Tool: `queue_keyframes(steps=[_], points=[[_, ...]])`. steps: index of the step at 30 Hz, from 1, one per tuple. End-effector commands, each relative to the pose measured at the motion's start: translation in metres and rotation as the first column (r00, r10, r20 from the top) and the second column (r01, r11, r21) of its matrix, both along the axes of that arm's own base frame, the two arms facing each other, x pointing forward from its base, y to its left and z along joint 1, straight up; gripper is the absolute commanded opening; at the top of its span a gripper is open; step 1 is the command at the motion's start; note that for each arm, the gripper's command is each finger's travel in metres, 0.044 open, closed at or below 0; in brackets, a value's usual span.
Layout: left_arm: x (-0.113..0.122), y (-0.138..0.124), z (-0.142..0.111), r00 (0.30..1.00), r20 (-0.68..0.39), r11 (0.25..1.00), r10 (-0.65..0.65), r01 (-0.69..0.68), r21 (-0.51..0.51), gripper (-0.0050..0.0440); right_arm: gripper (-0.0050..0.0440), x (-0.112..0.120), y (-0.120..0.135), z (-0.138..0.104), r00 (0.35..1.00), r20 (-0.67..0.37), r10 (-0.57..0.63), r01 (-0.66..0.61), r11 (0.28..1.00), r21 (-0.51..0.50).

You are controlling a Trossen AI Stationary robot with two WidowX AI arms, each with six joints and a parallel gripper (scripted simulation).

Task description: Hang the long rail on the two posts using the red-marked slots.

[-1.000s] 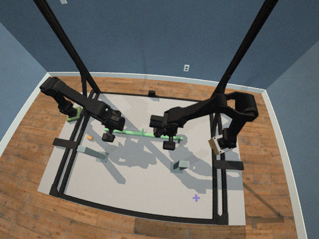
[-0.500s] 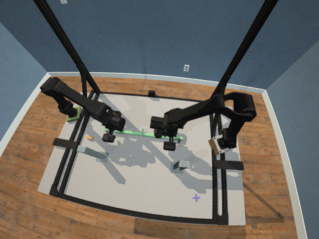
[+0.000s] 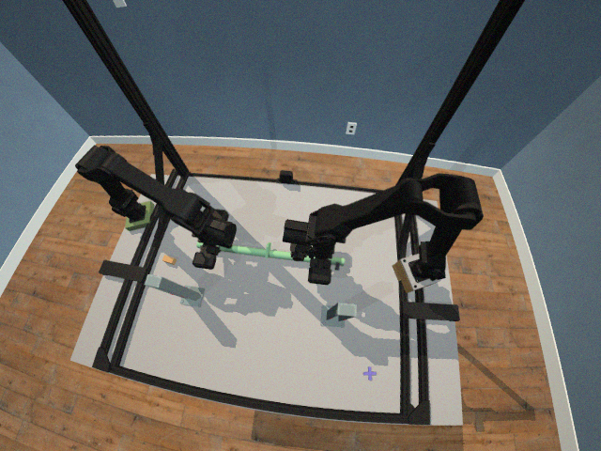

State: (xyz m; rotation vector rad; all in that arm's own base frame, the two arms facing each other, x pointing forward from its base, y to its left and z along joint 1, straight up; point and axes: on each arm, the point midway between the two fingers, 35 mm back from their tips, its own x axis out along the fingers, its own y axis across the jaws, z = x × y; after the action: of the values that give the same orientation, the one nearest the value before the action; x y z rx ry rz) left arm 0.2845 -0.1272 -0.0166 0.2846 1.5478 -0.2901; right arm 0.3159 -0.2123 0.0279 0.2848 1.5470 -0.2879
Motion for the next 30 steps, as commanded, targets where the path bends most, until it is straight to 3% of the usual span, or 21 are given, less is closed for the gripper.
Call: queue_keyframes(steps=[1,18,19,21,30], points=[[0.0,0.0,-0.001,1.0,-0.001,1.0,0.0,0.0,0.001,0.0056,0.0056,0.0,0.0,-0.001,1.0,0.0,0.0,0.0,1.0,0.002],[0.0,0.0,-0.001,1.0,-0.001,1.0,0.0,0.0,0.001,0.0056,0.0056,0.0,0.0,-0.001,1.0,0.0,0.0,0.0,1.0,0.002],[0.0,0.0,0.0,1.0,-0.001,1.0,0.0,0.0,0.001,0.0032,0.0032,0.0,0.0,0.0,1.0,0.0,0.0,0.0,1.0,0.002],[0.0,0.0,0.007,1.0,-0.001,1.0,0.0,0.0,0.001,0.0,0.0,0.0,0.0,0.007,1.0,0.0,0.0,0.0,1.0,0.002],[0.002,0.0,0.037,1.0,-0.001,1.0,0.0,0.0,0.001,0.0,0.0,0.001,0.0,0.037,1.0,0.0,0.0,0.0,1.0,0.002]])
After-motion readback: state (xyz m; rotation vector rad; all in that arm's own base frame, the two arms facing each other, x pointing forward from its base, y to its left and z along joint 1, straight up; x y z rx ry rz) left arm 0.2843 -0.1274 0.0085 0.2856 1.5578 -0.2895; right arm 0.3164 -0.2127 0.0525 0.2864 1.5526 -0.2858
